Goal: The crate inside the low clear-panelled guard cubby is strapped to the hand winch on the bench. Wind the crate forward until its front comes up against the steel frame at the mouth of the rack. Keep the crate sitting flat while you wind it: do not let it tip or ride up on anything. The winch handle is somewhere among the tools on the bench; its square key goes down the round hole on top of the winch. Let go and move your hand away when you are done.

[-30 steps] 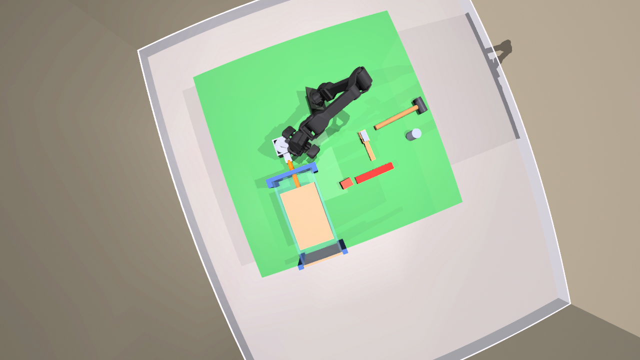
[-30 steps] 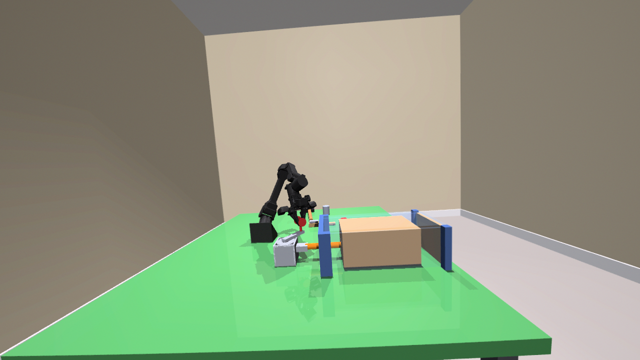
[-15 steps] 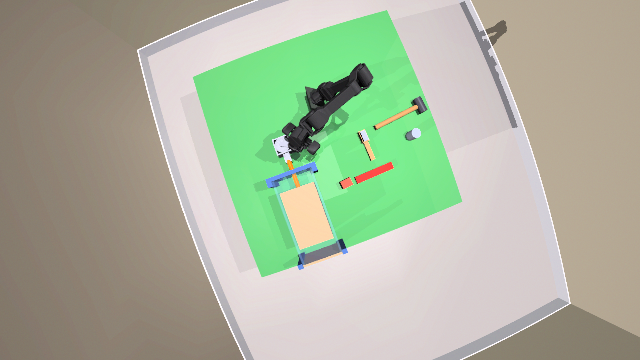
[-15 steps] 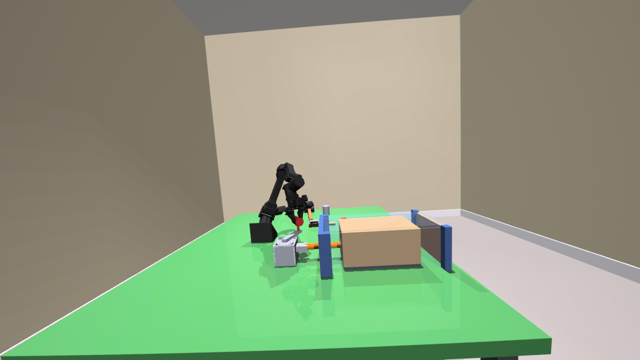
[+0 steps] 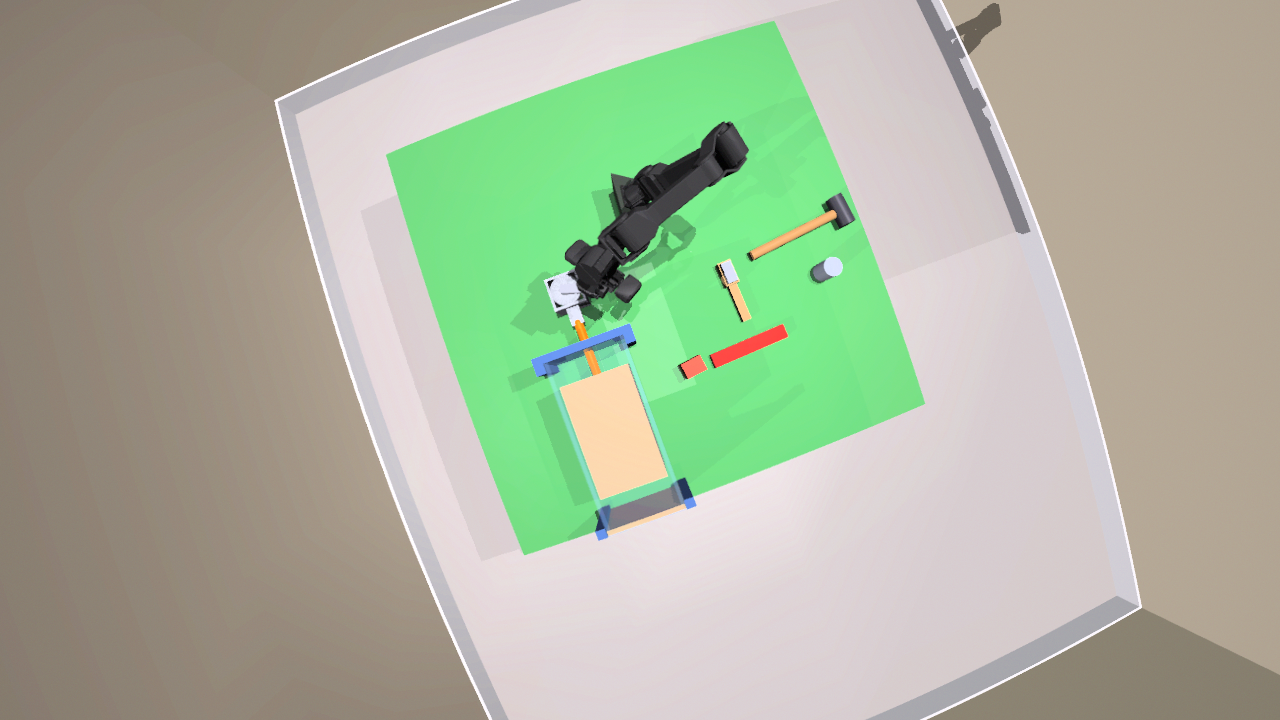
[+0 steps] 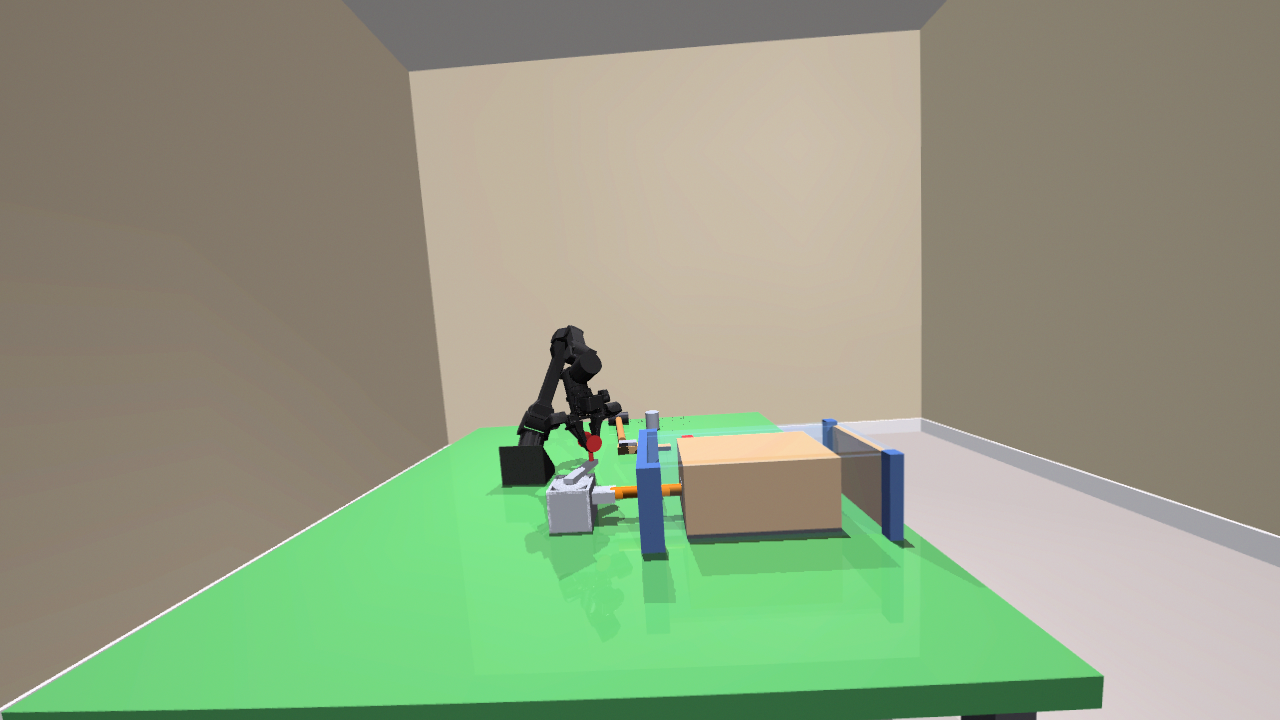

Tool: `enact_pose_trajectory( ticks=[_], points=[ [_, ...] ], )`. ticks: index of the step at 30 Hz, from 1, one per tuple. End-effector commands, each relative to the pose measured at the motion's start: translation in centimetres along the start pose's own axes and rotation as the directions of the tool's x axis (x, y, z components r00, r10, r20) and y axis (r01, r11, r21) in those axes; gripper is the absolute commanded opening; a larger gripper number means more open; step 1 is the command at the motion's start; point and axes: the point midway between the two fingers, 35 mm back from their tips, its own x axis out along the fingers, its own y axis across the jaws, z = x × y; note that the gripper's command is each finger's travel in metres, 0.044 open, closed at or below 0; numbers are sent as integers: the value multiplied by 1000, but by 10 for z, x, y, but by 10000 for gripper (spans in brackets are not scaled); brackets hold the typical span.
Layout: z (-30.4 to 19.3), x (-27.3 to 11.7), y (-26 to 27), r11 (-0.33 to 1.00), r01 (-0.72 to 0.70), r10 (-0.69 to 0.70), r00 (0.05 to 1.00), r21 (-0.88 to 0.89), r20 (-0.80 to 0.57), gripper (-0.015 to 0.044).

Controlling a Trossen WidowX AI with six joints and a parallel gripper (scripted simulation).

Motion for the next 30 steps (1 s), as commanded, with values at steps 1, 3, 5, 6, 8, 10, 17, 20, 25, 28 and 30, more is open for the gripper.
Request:
enact_pose_trajectory(
  ticks=[1,3,5,6,8,10,17,20,25,28,30],
  points=[
    [-14,-4,-15,999,23,-22,999,33,-24,0],
    [-15,-5,-17,999,23,-22,999,33,-24,0],
    [-17,-5,-19,999,23,-22,999,33,-24,0],
    [-17,-6,-20,999,23,-22,999,33,-24,0],
    [-19,-6,-22,999,23,-23,999,33,-24,0],
    [-20,-7,-24,999,24,-23,999,33,-24,0],
    [-24,-9,-33,999,24,-23,999,33,-24,0],
    [-26,-10,-36,999,24,-24,999,33,-24,0],
    [-28,-11,-43,999,25,-24,999,33,-24,0],
    [-29,-12,-46,999,25,-24,999,33,-24,0],
    [-30,-12,-49,999,25,-25,999,33,-24,0]
  ],
)
